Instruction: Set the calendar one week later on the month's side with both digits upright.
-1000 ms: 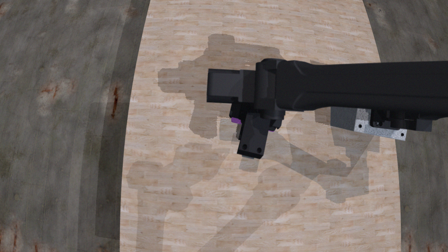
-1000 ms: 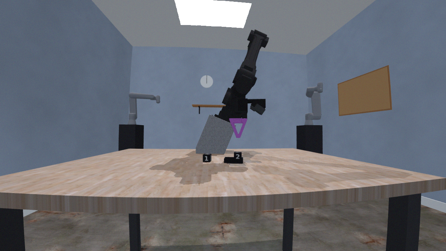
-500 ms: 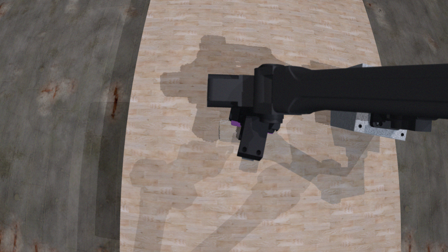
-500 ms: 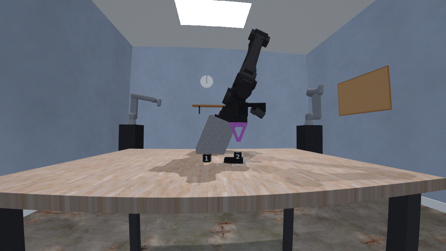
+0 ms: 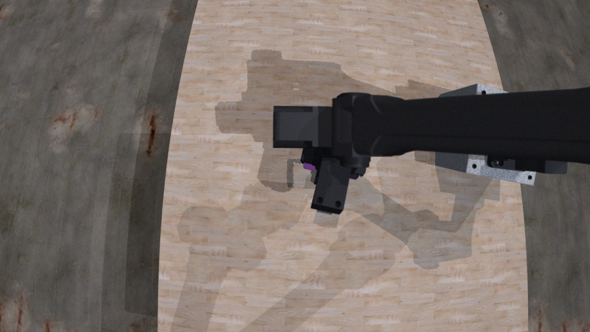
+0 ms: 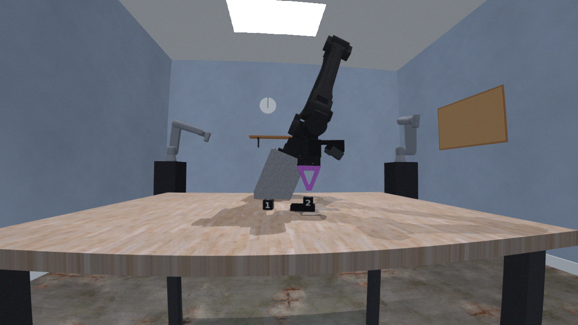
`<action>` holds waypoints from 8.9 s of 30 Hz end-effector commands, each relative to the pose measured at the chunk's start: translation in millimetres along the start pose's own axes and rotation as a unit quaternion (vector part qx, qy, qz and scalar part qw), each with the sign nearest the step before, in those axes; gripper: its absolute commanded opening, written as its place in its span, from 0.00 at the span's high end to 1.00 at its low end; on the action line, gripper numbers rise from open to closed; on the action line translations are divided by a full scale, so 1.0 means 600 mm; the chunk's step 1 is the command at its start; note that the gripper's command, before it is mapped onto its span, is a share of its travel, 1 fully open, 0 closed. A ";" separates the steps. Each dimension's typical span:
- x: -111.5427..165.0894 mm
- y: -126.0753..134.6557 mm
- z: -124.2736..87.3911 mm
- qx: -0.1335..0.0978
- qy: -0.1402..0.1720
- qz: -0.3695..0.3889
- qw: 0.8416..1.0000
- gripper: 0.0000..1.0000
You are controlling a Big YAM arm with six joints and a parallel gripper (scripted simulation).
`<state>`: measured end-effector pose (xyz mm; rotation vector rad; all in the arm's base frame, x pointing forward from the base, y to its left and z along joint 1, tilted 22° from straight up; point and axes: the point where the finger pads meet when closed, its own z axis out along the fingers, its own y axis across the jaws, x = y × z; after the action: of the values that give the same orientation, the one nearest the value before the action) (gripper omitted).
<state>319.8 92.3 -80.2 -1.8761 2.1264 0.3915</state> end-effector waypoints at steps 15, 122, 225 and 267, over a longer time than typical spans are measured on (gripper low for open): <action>0.003 0.007 0.028 -0.002 0.001 0.009 1.000 0.55; -0.003 -0.002 0.020 0.005 -0.001 0.007 1.000 0.55; -0.008 -0.016 0.041 0.009 -0.002 0.002 1.000 0.55; -0.007 -0.015 0.066 0.011 -0.003 0.005 1.000 0.55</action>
<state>315.4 106.6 -120.7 -1.8690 2.1409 0.4015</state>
